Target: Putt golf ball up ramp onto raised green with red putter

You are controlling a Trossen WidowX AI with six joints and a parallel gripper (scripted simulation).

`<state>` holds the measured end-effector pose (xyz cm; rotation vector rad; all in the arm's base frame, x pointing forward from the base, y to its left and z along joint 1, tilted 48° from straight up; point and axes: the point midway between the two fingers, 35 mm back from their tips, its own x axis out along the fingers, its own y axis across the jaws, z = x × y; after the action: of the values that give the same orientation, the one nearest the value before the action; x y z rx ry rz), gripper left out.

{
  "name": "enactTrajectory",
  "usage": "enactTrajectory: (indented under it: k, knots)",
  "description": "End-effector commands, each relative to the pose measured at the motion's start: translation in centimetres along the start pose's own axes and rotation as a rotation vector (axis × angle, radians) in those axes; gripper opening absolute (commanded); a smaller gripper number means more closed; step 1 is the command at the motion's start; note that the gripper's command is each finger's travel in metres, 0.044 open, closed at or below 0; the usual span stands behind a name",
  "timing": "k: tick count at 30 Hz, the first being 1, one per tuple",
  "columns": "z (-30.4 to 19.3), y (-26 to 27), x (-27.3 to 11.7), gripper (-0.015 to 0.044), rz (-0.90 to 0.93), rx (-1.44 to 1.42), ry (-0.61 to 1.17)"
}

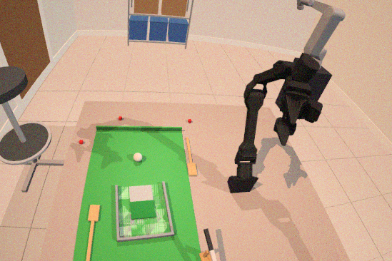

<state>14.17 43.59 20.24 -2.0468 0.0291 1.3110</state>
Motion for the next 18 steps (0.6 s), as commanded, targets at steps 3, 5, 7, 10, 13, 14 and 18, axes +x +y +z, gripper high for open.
enactTrajectory:
  k: [3,5,7,10,13,14,18]
  knots:
    - [-2.9,4.4,8.9,0.0440,0.267,0.165,0.127]
    - [-4.0,6.1,11.3,0.0440,0.344,0.216,0.170]
    - [-5.0,8.0,13.6,0.0440,0.419,0.269,0.215]
    - [-6.7,11.0,16.7,0.0440,0.533,0.349,0.286]
    - [-8.3,14.5,19.5,0.0440,0.651,0.424,0.363]
    - [-8.8,15.7,20.3,0.0440,0.691,0.447,0.390]
    - [-10.7,21.0,23.0,0.0440,0.854,0.538,0.503]
